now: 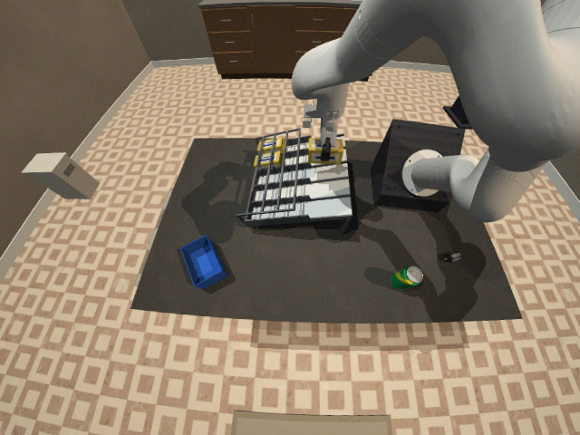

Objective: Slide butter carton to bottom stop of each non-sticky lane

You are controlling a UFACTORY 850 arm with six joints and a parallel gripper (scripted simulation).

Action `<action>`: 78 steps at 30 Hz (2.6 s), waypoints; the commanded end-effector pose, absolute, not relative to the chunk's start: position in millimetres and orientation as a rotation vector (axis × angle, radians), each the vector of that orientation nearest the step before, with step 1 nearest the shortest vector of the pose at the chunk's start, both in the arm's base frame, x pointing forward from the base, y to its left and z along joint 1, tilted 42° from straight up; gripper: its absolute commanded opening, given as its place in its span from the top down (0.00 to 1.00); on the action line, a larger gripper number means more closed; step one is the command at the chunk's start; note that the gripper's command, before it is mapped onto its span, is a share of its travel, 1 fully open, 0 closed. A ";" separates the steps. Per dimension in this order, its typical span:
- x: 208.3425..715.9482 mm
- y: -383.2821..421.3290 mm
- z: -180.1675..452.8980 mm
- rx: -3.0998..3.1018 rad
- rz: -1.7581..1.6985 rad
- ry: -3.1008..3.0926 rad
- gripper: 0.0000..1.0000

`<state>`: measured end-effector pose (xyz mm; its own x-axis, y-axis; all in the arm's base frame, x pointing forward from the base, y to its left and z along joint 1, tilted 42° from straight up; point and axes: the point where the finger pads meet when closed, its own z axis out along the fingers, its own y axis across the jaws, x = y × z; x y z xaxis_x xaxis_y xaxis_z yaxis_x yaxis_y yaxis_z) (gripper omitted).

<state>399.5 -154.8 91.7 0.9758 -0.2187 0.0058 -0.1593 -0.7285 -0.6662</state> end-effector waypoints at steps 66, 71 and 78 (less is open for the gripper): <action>396.3 -117.6 51.6 -2.381 0.197 0.136 1.00; 396.3 -117.6 51.6 -2.381 0.197 0.136 1.00; 396.3 -117.6 51.6 -2.381 0.197 0.136 1.00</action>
